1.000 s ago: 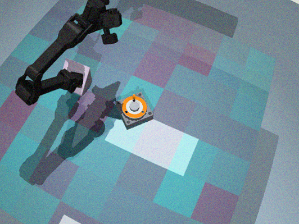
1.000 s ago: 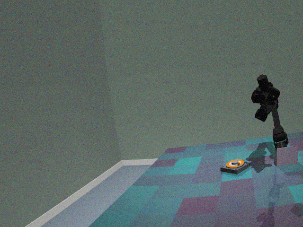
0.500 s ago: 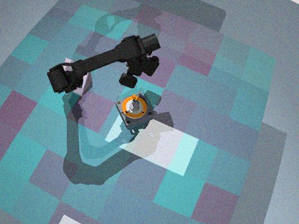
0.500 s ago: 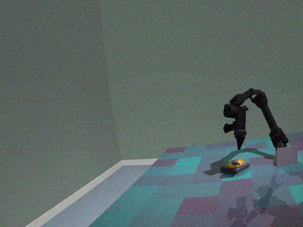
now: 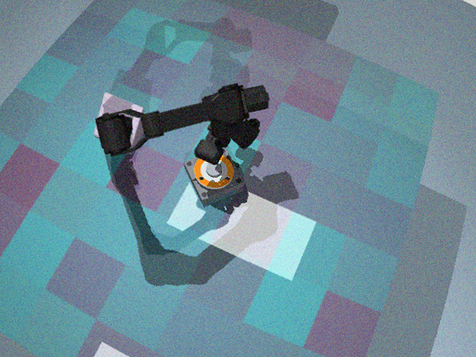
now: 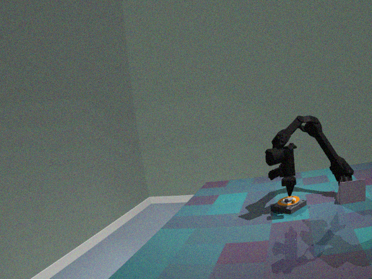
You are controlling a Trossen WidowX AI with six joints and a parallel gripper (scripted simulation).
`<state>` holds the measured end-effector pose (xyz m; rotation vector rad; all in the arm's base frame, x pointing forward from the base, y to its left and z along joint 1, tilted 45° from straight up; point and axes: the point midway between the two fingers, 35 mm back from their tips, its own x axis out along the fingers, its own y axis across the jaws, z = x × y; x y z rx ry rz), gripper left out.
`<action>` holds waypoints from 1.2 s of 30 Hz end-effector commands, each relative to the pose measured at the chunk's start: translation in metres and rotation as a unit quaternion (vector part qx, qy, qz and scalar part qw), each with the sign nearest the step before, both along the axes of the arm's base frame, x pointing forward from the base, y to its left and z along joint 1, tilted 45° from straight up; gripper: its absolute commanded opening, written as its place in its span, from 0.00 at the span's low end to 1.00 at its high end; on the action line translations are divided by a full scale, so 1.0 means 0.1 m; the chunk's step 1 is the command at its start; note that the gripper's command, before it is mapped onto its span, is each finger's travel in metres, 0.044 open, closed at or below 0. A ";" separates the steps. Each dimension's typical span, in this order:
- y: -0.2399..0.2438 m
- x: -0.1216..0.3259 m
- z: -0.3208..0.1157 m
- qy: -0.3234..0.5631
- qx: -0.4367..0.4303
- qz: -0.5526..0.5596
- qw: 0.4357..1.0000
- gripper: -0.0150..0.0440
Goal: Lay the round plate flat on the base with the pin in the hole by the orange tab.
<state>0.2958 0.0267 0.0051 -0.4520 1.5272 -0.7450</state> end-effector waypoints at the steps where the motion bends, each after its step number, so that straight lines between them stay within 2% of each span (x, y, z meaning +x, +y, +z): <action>1: -0.17 -0.03 -0.15 0.007 -0.005 0.000 1.000 0.25; 36: -0.28 -0.35 -0.14 0.008 -0.006 -0.001 1.000 0.25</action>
